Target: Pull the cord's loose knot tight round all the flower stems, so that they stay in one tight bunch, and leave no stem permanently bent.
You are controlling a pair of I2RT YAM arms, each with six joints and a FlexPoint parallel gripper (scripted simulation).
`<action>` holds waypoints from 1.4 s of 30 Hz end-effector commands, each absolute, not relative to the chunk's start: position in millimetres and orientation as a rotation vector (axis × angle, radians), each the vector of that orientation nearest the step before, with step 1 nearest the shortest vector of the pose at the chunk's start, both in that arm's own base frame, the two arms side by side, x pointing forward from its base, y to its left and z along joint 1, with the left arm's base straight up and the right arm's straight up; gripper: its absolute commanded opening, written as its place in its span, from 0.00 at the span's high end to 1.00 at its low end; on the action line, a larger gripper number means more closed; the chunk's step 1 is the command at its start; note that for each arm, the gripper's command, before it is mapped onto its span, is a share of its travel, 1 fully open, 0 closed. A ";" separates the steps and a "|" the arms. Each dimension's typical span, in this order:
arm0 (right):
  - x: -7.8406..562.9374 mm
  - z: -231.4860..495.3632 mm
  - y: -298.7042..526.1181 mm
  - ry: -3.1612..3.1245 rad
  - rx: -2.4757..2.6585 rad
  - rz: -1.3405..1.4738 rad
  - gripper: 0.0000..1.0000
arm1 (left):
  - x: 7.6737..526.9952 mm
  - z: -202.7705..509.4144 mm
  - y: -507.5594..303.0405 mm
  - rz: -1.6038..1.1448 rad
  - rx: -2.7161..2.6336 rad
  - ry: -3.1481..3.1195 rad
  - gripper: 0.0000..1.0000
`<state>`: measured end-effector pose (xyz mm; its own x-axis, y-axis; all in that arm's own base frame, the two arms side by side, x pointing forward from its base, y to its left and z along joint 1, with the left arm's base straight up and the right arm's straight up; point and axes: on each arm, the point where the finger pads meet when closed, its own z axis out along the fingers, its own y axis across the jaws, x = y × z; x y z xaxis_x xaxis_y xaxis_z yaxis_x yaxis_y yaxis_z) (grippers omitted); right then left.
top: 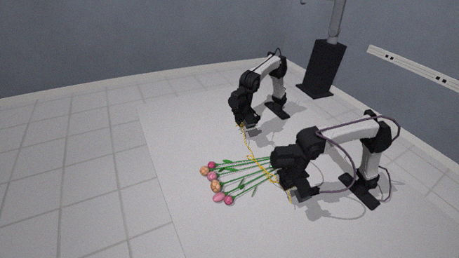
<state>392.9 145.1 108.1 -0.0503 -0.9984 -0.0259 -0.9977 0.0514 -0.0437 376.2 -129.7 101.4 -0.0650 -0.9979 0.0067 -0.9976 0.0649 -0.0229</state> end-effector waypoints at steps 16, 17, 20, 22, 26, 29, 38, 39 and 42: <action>377.0 267.2 140.3 2.057 -1.954 -0.194 1.00 | 364.4 264.5 -126.6 -0.400 -2.030 2.175 1.00; 376.9 272.9 140.3 2.045 -1.943 -0.203 1.00 | 364.1 270.6 -126.5 -0.424 -2.021 2.166 1.00; 380.2 269.5 141.5 2.049 -1.947 -0.199 1.00 | 365.5 272.5 -127.0 -0.433 -2.018 2.162 1.00; 378.5 283.5 140.9 2.021 -1.920 -0.220 1.00 | 364.3 284.7 -126.6 -0.479 -2.001 2.145 1.00; 376.1 304.4 140.0 1.976 -1.877 -0.250 1.00 | 362.8 301.7 -126.0 -0.543 -1.977 2.118 1.00; 376.0 310.3 140.0 1.964 -1.865 -0.259 1.00 | 362.6 308.1 -125.9 -0.567 -1.967 2.108 1.00; 379.8 302.3 141.4 1.978 -1.879 -0.249 1.00 | 363.5 306.4 -126.1 -0.561 -1.969 2.110 1.00; 379.8 302.3 141.4 1.978 -1.879 -0.249 1.00 | 363.5 306.4 -126.1 -0.561 -1.969 2.110 1.00; 379.2 301.7 141.2 1.981 -1.881 -0.247 1.00 | 363.5 306.4 -126.1 -0.561 -1.969 2.110 1.00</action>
<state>384.1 142.4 288.9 -0.0163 -0.9869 -0.1603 -0.9266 0.0752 -0.3685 367.6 -129.0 281.9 -0.0850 -0.9918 0.0952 -0.9381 0.0475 -0.3430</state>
